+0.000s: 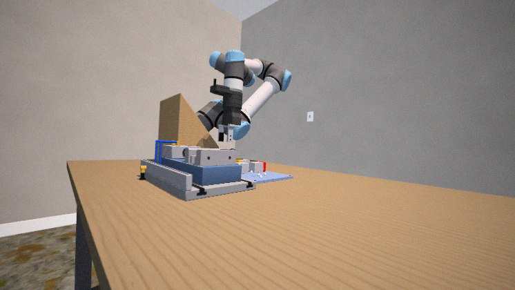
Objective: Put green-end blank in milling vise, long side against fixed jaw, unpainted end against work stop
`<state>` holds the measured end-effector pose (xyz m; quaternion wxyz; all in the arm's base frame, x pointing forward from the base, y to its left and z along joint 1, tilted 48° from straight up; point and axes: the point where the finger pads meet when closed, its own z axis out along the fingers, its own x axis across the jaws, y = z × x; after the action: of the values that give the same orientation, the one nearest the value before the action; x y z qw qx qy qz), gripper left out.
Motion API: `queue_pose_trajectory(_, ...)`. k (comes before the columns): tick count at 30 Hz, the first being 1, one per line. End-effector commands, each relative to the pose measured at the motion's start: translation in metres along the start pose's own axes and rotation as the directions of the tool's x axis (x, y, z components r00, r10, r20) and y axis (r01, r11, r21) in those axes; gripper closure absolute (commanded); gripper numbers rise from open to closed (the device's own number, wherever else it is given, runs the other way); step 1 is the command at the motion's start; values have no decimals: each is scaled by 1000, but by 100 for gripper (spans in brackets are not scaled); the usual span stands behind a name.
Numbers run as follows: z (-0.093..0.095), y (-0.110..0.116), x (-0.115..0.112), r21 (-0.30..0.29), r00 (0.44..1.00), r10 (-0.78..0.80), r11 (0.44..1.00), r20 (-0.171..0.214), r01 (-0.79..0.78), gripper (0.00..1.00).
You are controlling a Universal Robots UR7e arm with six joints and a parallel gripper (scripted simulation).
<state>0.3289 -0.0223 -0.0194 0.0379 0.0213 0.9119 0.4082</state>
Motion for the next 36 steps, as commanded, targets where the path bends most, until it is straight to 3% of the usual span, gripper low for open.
queue_pose_trajectory(1,0,0,0,1,1000,0,1000,1,0,0)
queue_pose_trajectory(6,30,0,0,1,1000,0,1000,1,0,0)
queue_pose_trajectory(18,30,0,0,1,1000,0,1000,1,0,0)
queue_pose_trajectory(23,74,0,-1,1,1000,0,1000,1,0,0)
queue_pose_trajectory(36,75,0,0,0,1000,0,1000,0,0,0)
